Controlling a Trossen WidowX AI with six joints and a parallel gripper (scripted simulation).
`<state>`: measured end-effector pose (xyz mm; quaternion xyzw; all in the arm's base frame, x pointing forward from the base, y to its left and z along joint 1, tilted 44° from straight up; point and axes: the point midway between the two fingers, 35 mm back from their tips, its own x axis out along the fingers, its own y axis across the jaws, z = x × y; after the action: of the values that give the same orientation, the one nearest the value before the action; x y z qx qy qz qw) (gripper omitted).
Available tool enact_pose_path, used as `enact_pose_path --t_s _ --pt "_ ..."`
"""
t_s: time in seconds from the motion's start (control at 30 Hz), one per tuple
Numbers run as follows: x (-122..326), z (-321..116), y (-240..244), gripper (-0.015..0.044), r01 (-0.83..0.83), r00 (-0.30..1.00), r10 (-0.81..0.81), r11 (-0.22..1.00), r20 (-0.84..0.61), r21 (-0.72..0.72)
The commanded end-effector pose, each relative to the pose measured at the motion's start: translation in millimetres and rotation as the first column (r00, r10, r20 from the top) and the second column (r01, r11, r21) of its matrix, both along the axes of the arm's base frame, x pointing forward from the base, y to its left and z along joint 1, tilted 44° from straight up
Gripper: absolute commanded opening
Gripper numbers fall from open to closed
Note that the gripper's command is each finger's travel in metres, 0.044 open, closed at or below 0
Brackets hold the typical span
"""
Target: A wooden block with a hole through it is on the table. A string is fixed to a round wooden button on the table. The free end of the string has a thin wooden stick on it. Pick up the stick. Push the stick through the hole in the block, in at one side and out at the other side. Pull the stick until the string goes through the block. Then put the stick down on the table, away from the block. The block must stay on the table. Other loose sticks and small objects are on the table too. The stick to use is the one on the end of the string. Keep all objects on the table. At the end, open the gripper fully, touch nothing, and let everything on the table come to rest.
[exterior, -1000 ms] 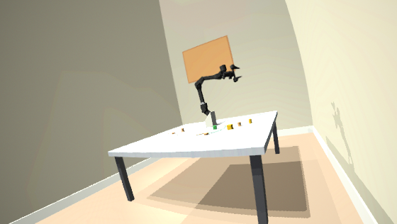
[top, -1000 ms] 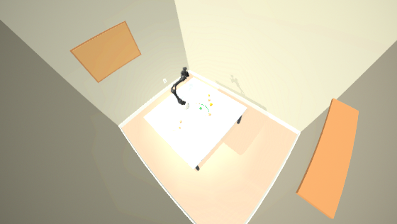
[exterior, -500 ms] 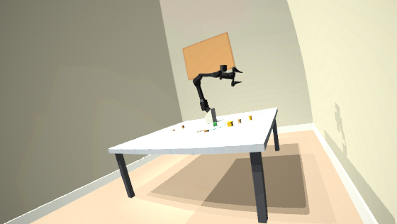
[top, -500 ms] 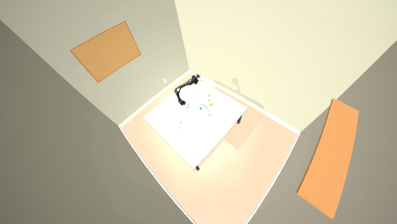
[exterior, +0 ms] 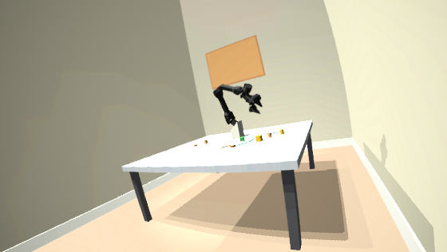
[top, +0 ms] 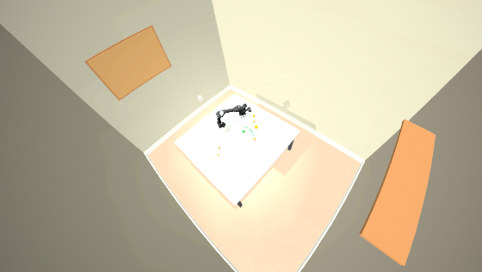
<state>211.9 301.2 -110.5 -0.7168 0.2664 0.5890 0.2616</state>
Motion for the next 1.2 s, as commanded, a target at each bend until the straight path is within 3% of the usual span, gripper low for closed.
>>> enact_pose_path --t_s 0.0,0.33,0.97,1.17 --pt "23.1 -7.4 -73.0 0.044 0.142 0.99 -0.14 0.969 0.027 -0.202" --pt "36.9 7.1 -221.8 0.044 0.333 0.934 -0.345 0.74 0.095 -0.585" --pt "37.1 7.4 -222.9 0.044 0.332 0.934 -0.346 0.738 0.092 -0.587" --pt "37.1 7.4 -223.0 0.0282 0.332 0.933 -0.347 0.738 0.093 -0.587"
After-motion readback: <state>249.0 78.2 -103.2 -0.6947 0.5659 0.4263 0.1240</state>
